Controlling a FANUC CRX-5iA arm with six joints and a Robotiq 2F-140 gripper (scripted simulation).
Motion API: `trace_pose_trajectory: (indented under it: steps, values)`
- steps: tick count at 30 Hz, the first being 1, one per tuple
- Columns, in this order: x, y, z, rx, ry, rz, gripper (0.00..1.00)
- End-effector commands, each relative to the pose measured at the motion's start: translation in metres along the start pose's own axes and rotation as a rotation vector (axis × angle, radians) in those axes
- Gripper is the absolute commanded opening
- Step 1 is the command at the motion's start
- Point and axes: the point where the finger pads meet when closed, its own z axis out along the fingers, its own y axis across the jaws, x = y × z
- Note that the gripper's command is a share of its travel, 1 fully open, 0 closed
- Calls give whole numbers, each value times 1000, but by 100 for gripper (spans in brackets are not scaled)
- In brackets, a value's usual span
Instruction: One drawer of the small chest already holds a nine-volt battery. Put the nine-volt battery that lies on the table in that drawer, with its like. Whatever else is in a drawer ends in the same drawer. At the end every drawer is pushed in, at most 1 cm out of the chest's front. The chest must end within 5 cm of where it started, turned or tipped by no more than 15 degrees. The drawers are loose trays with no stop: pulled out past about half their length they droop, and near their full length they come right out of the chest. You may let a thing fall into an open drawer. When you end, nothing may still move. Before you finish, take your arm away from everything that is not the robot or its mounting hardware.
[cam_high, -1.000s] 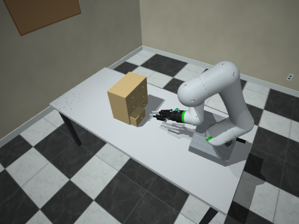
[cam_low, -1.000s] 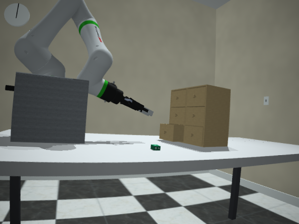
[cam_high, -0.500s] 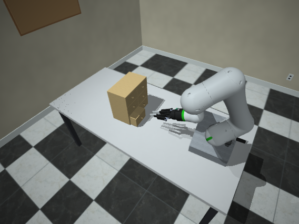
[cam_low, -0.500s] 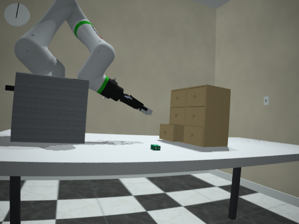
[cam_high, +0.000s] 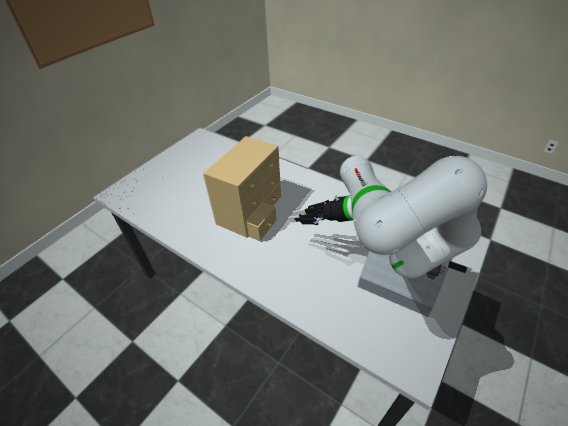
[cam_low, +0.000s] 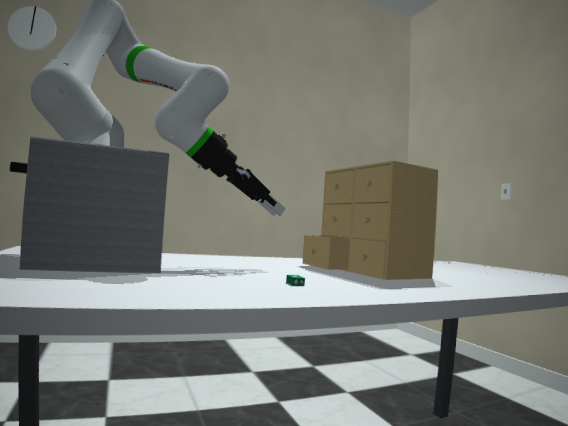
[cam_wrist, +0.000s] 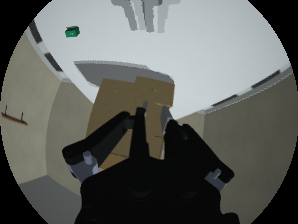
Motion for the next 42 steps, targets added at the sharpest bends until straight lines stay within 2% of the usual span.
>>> trace_pose_trajectory:
  steps: [1,7,10,24,26,34,42]
  values:
    - [-3,-1,-11,4,89,0,20]
    - [-7,-1,-28,4,234,1,20]
    - [-7,-1,-31,4,263,1,20]
    - [-19,-1,-90,4,775,2,20]
    - [-19,-1,-90,4,775,2,20]
    - [-22,-1,-109,4,942,2,20]
    - [-23,-1,-114,4,984,2,20]
